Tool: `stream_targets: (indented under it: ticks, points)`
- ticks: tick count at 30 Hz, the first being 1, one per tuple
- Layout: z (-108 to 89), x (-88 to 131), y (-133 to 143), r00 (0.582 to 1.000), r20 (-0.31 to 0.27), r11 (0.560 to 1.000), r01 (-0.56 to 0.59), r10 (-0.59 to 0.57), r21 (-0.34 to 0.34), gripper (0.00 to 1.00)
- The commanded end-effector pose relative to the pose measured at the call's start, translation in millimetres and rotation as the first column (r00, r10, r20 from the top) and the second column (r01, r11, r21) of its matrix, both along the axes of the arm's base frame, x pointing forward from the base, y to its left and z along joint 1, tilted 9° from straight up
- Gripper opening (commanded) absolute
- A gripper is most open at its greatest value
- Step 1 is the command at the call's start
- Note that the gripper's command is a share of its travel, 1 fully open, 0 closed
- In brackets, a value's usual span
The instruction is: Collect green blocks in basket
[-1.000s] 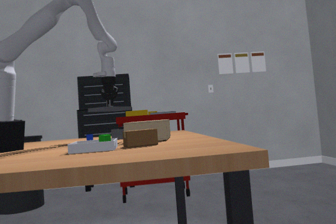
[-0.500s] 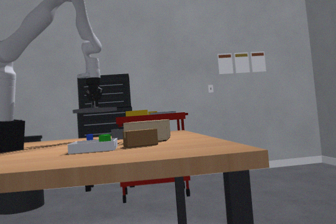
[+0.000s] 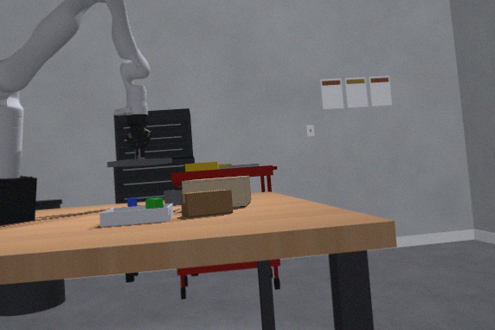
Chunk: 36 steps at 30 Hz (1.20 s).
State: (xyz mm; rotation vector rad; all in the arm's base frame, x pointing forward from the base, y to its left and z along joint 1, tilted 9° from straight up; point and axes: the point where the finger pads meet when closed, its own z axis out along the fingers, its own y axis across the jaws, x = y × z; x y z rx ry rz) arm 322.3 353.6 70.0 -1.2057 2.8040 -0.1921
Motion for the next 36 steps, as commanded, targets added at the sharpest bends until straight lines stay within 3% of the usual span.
stream_targets:
  ticks: [1, 16, 36]
  points:
    - [0.2, 0.3, 0.5, 1.0, 0.001, 1.0, 0.0, 0.0, 0.002, 0.1]
    - [-7.9, 1.3, -0.1, 1.0, 0.001, 1.0, 0.0, 0.0, 0.002, 0.1]
    - [-33.7, 4.6, -2.2, 1.0, 0.001, 1.0, 0.0, 0.0, 0.002, 0.1]
